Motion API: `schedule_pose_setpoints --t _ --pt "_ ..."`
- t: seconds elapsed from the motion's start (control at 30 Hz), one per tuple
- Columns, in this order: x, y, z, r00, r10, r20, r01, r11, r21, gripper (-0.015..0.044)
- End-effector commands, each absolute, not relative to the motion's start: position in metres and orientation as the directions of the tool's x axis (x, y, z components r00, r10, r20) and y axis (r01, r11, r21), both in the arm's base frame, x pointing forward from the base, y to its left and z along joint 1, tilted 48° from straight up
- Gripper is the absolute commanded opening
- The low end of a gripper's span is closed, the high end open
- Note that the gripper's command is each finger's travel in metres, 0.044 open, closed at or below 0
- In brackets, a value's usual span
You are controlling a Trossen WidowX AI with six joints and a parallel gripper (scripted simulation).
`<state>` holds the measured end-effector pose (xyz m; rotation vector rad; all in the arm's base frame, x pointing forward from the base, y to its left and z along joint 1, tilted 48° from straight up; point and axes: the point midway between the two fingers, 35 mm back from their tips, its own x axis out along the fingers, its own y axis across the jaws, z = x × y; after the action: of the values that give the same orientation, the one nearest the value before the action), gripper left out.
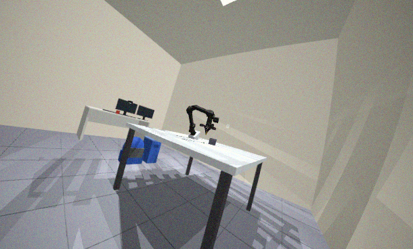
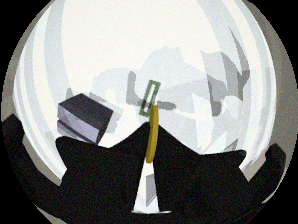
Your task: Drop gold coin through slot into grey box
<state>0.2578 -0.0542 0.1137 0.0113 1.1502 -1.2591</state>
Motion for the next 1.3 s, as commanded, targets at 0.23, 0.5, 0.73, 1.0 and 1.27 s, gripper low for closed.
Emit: schedule_pose_setpoints --t 0.23,0.5,0.73,1.0,1.27 --pt "0.2557 -0.0513 0.1127 -0.136 -0.724 -0.676 0.428 0.572 -0.699 0.0" --pt "0.2545 -0.0501 0.1118 -0.136 -0.724 -0.676 0.167 0.656 -0.736 0.0" --pt "0.2533 -0.0491 0.111 -0.136 -0.724 -0.676 -0.073 0.688 -0.722 0.0" --pt "0.252 -0.0479 0.1102 -0.136 -0.724 -0.676 -0.336 0.676 -0.656 0.0" --pt "0.2519 -0.0478 0.1101 -0.136 -0.724 -0.676 -0.357 0.672 -0.649 0.0"
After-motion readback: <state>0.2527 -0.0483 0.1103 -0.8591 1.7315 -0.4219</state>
